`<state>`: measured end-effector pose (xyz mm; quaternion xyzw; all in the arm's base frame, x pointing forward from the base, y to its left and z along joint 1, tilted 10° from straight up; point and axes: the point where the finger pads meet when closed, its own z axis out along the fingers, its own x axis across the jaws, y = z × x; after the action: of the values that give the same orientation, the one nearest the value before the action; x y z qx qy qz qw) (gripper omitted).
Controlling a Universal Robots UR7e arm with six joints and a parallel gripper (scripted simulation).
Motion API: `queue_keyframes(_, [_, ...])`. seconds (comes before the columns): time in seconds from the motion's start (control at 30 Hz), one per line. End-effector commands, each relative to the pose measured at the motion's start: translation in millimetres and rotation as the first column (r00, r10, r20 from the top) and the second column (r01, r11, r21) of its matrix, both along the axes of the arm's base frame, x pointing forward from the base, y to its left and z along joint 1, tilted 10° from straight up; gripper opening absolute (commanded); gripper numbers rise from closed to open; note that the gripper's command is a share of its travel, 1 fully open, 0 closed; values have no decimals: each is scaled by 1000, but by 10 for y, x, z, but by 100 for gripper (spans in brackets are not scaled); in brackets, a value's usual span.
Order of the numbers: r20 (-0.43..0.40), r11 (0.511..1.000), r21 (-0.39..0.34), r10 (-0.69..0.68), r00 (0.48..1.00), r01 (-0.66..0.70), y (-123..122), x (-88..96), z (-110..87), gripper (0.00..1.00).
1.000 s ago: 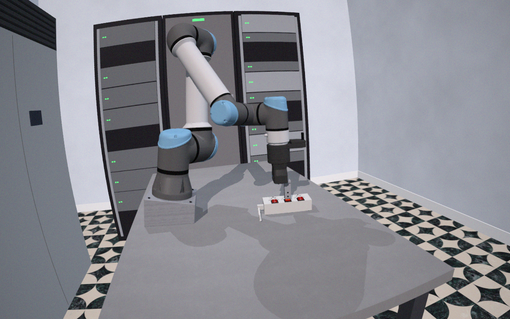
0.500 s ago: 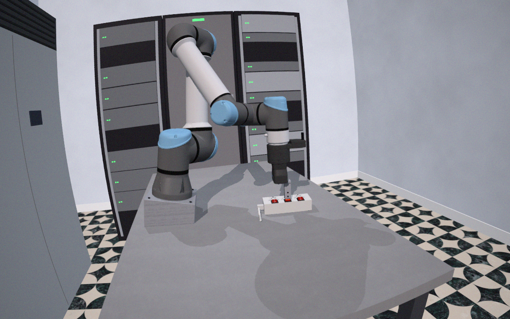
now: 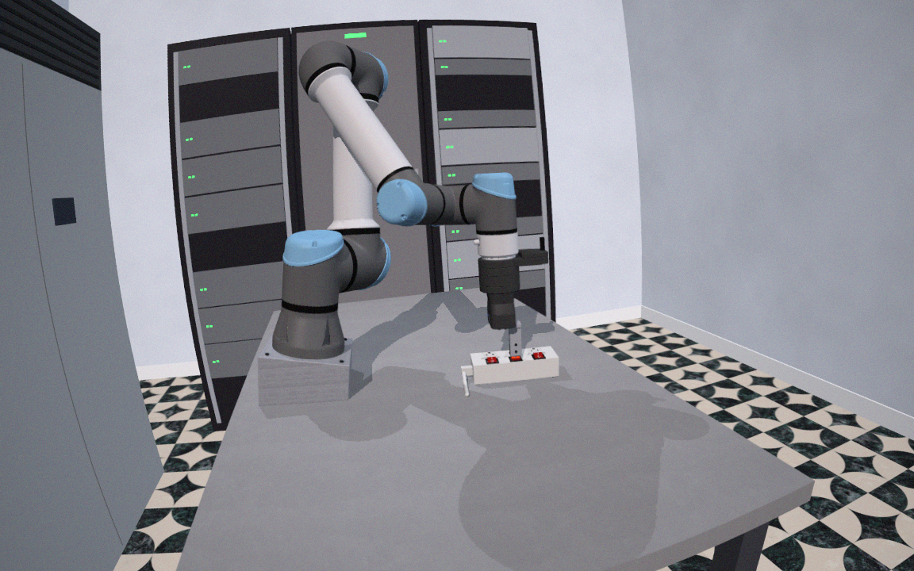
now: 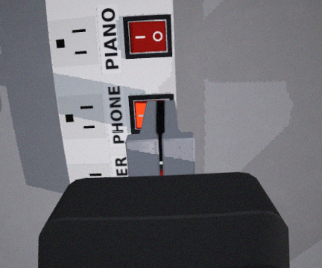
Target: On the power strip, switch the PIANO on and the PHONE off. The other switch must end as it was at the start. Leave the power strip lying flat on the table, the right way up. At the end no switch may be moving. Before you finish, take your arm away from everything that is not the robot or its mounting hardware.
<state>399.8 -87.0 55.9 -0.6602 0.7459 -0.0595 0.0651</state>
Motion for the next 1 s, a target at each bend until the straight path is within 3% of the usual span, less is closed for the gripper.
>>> queue_keyframes(0.0, [1,1000,-1,0,1000,0,-2,4,-3,0])
queue_keyframes(0.97, [1,1000,-1,0,1000,0,-2,17,-77,0])
